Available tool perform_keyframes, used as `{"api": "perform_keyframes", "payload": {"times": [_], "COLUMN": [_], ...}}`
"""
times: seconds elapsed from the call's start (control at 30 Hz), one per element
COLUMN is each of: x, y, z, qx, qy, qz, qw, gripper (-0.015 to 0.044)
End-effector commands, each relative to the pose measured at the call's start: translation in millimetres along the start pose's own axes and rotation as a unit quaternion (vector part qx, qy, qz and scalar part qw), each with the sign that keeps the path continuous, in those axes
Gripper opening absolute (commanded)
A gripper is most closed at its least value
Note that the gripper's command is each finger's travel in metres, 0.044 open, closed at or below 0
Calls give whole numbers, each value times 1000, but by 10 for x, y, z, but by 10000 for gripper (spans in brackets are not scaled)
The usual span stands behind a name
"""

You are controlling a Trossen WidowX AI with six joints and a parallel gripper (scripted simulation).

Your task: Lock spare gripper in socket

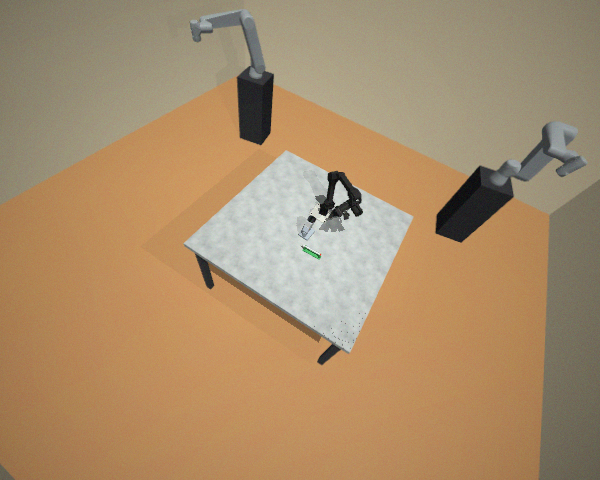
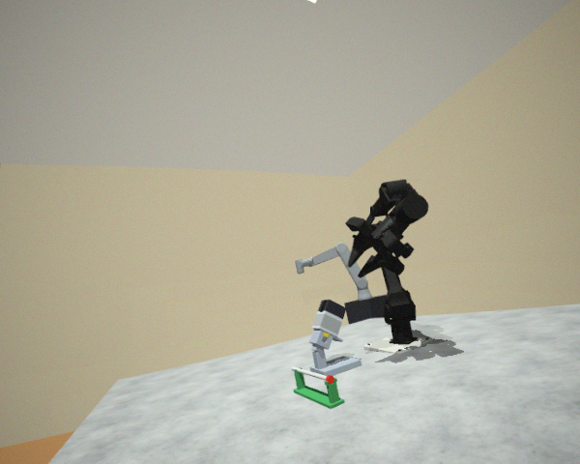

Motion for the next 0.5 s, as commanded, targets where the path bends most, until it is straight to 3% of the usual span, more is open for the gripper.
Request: {"api": "perform_keyframes", "payload": {"times": [0.0, 0.1, 0.2, 0.47], "x": [-91, -101, -235, -567], "y": [71, 64, -64, -855], "z": [9, -3, -175, -761], "qx": [5, 1, -57, -230], "qy": [-7, -5, 13, 49], "qz": [-16, -16, -8, -47], "qw": [1000, 1000, 998, 971], "gripper": [180, 180, 180, 180]}}
Point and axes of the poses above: the point midway between the two fingers, 35 mm back from their tips, its own y axis back along the fingers, its own z axis across the jaws, x = y × z, the point moved 4 cm from there along y, back along the fingers, and after that the axes turned 2 degrees about y, right-handed, at the moved point
